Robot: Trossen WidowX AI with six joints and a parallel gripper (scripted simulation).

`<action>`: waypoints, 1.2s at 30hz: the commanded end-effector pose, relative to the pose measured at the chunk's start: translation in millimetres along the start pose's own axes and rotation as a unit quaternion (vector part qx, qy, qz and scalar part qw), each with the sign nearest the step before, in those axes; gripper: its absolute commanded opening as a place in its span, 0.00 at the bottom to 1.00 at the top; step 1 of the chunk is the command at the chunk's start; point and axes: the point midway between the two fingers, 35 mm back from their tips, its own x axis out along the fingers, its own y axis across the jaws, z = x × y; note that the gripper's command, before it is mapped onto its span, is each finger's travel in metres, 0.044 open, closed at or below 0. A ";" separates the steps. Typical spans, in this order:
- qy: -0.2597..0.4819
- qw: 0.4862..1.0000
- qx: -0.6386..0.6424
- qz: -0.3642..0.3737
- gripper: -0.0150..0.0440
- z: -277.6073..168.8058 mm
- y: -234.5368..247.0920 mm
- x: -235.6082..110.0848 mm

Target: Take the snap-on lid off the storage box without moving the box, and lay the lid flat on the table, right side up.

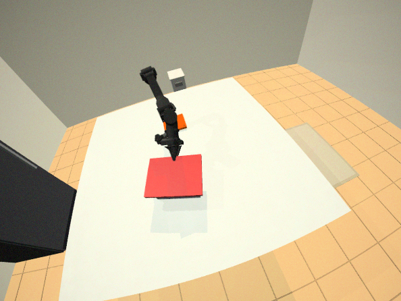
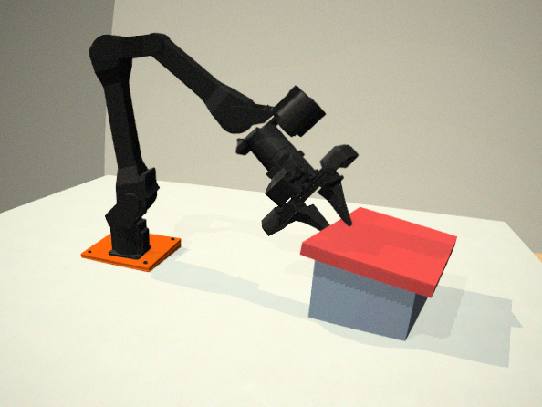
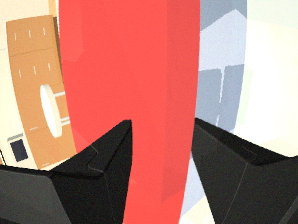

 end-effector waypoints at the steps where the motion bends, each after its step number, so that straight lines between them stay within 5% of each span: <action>1: 0.000 1.000 0.000 0.000 0.25 0.1 0.3 0.6; 36: 0.000 1.000 0.000 0.000 0.25 0.0 35.1 -18.6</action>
